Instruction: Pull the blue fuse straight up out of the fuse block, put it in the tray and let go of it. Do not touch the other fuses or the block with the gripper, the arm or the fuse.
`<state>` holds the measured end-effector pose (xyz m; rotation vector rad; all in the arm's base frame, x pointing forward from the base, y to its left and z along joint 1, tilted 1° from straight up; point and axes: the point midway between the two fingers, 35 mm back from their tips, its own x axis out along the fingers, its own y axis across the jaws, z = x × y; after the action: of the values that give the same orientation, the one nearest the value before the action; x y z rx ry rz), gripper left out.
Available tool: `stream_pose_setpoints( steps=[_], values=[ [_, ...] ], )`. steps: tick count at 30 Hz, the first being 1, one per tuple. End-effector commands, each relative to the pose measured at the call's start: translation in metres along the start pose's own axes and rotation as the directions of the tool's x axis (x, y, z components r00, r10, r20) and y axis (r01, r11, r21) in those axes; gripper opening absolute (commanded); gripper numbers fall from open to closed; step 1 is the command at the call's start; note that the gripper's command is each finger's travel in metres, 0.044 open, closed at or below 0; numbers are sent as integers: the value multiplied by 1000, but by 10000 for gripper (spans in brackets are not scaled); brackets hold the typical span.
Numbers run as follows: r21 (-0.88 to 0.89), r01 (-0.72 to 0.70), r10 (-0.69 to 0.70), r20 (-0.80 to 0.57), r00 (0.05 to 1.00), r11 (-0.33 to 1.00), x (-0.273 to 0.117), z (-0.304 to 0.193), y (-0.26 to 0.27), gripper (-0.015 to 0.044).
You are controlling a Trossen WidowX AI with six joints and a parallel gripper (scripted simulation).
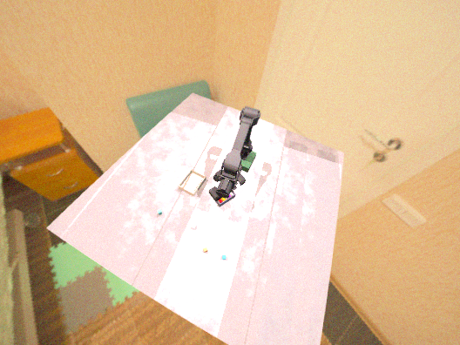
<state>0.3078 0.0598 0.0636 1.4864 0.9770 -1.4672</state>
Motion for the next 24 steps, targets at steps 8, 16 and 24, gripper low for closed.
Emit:
stream_pose_setpoints(
  steps=[8,16,24],
  values=[
    [4,2,-2,-2,1000,1000,-6,0,-1,0],
    [4,2,-2,-2,1000,1000,-19,0,0,0],
    [4,2,-2,-2,1000,1000,-27,2,2,0]
  ],
)
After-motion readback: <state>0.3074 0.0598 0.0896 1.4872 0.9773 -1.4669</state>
